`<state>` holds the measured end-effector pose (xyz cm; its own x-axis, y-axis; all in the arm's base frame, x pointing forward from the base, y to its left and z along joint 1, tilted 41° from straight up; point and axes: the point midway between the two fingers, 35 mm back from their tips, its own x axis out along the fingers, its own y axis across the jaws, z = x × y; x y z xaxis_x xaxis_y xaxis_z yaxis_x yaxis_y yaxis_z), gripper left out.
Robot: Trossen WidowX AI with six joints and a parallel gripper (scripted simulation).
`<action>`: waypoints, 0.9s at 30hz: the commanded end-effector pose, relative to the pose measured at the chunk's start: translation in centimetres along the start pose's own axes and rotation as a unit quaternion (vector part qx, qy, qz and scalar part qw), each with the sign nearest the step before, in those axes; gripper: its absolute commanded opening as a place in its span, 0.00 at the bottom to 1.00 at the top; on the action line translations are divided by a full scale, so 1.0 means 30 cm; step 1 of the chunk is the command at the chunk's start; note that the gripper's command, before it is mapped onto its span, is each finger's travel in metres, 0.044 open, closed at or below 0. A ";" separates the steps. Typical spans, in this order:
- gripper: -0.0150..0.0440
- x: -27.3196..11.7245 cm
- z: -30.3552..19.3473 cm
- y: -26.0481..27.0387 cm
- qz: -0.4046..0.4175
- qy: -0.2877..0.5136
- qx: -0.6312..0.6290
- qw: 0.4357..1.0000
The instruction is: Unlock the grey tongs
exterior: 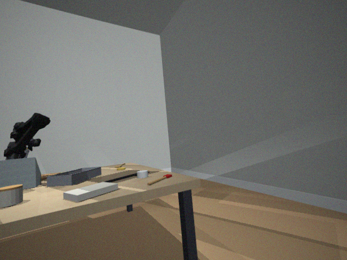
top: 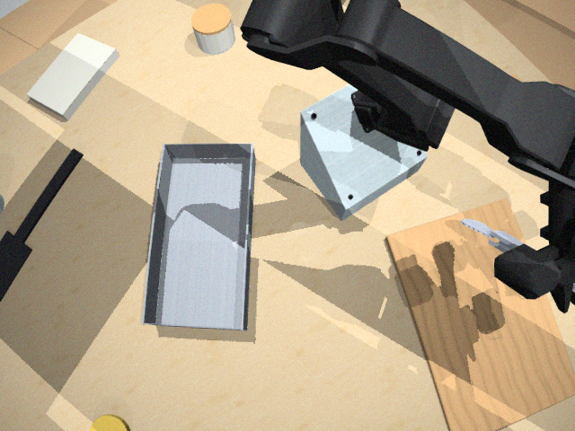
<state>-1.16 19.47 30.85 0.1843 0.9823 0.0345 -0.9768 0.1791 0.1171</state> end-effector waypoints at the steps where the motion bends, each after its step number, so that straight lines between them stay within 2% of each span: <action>1: 0.00 0.025 0.008 0.017 0.008 0.028 -0.019 0.999; 27: 0.00 0.131 -0.046 0.022 0.023 0.250 -0.047 0.967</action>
<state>-1.36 23.11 30.03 0.1013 0.9191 -0.3809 -0.9932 0.1155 0.0147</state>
